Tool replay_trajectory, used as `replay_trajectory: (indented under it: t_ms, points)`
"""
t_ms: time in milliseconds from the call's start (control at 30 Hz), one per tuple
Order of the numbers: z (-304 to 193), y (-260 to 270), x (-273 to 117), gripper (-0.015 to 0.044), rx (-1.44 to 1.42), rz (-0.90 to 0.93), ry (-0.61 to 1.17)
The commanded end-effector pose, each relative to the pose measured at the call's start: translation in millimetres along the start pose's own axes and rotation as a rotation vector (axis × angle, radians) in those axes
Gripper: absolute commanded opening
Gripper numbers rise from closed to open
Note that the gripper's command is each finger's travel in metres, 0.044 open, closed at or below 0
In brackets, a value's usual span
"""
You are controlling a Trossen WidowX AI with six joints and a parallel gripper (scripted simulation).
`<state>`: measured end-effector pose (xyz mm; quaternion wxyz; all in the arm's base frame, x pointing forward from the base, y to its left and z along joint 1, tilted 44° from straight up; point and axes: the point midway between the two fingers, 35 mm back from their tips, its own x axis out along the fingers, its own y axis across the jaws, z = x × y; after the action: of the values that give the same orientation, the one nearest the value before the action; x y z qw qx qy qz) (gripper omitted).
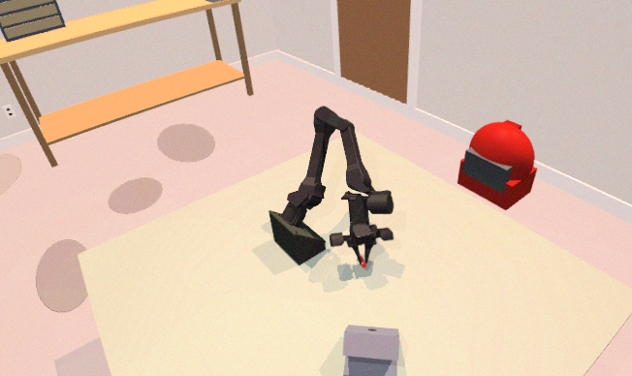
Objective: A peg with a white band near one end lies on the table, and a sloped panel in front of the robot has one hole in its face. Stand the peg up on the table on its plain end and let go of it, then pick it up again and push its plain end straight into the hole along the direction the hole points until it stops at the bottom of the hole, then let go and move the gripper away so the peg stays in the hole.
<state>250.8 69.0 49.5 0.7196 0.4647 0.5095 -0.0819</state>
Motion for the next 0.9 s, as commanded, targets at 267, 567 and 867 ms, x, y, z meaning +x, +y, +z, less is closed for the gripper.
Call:
replay_trajectory:
  t_ms: [267, 567, 867]
  points:
    - [-4, 0, -7, 0.0049, 0.003, 0.001, -0.110]
    - [-8, 0, -12, 0.0049, 0.004, 0.001, -0.187]
    - [-12, 0, -17, 0.0049, 0.005, 0.001, -0.265]
